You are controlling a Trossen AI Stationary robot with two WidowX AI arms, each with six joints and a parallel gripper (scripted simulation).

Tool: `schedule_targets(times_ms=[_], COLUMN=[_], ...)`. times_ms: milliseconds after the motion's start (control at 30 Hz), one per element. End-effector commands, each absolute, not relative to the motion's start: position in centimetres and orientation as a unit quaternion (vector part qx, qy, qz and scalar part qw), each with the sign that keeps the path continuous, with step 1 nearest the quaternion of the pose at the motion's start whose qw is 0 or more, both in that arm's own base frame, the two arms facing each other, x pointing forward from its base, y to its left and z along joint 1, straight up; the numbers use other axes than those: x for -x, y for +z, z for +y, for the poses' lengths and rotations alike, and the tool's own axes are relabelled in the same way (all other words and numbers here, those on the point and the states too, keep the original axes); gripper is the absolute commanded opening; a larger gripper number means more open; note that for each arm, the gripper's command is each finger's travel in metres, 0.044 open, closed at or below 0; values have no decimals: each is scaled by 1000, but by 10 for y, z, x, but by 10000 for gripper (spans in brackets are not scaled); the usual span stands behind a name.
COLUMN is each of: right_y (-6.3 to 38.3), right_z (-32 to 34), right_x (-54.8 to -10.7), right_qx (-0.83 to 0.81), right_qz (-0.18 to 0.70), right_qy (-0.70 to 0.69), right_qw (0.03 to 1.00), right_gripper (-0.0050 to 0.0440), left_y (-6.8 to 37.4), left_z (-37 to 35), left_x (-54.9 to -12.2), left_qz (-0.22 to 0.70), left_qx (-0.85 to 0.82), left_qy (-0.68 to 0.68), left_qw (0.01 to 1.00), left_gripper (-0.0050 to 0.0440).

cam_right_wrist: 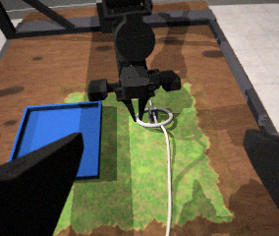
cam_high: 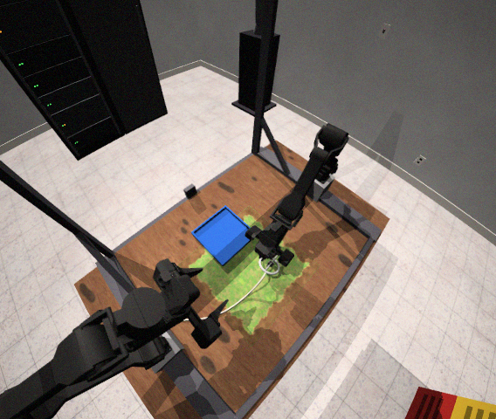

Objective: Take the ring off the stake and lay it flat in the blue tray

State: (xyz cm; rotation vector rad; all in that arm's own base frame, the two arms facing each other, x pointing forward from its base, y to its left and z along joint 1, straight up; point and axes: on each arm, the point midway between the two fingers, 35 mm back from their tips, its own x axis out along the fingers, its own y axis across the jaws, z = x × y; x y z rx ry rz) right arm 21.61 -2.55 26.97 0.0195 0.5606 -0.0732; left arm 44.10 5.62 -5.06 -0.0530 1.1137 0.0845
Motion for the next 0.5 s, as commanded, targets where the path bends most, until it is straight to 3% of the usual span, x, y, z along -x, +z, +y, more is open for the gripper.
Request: schedule_targets(times_ms=[0, 467], right_y=[274, 274], right_z=[-26, -26], right_x=[-216, -216], right_qx=[-10, -10], right_qz=[270, 270], right_qy=[-38, -38], right_qw=[962, 962], right_gripper=[440, 440], left_y=[-32, -32], left_z=[58, 58], left_x=[-448, -444], left_qz=[505, 506], left_qx=[26, 26], left_qy=[42, 42], left_qw=[861, 861], left_gripper=[3, 3])
